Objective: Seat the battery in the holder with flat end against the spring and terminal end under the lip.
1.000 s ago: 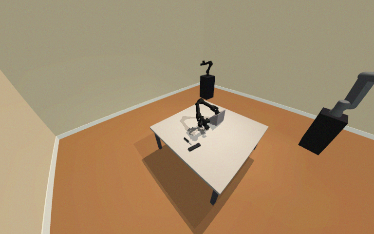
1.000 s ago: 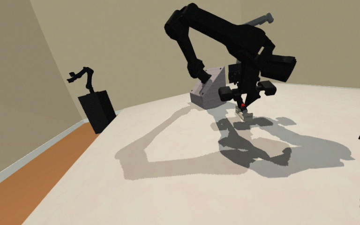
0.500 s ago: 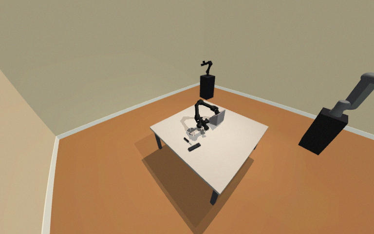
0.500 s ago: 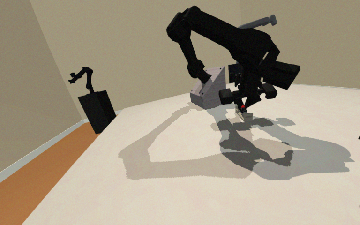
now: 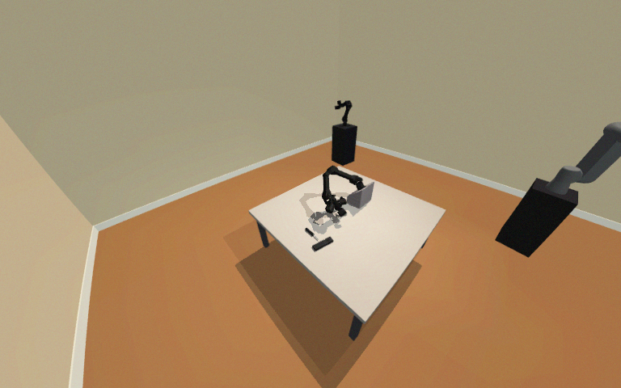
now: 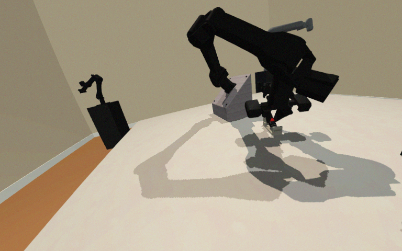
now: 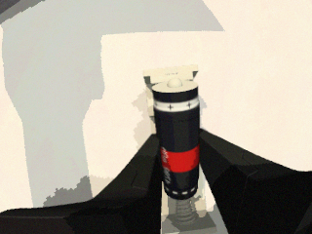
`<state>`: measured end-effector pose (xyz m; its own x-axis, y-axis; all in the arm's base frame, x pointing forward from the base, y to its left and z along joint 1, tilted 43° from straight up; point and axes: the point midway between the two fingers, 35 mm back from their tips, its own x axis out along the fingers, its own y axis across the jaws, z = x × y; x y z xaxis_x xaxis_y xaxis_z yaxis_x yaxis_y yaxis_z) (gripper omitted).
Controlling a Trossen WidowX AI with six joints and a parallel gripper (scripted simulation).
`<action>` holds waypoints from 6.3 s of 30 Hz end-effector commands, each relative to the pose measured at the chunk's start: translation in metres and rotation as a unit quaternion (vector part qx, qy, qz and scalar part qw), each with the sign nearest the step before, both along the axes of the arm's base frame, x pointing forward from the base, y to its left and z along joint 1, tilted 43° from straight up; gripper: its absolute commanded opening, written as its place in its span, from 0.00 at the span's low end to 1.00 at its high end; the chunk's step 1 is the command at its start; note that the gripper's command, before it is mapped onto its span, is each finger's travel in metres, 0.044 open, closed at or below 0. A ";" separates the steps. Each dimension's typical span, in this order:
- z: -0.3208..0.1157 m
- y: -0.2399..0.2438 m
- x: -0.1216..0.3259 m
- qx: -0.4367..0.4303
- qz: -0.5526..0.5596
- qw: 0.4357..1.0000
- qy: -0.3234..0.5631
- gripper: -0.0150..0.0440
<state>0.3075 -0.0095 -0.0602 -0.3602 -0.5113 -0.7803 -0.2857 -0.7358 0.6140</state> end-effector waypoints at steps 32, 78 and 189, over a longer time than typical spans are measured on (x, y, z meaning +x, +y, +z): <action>-0.001 -0.002 0.016 -0.006 0.012 1.000 -0.013 0.37; -0.010 -0.004 0.008 -0.039 0.089 0.990 -0.099 0.37; 0.049 0.054 -0.025 -0.055 0.131 0.979 -0.149 1.00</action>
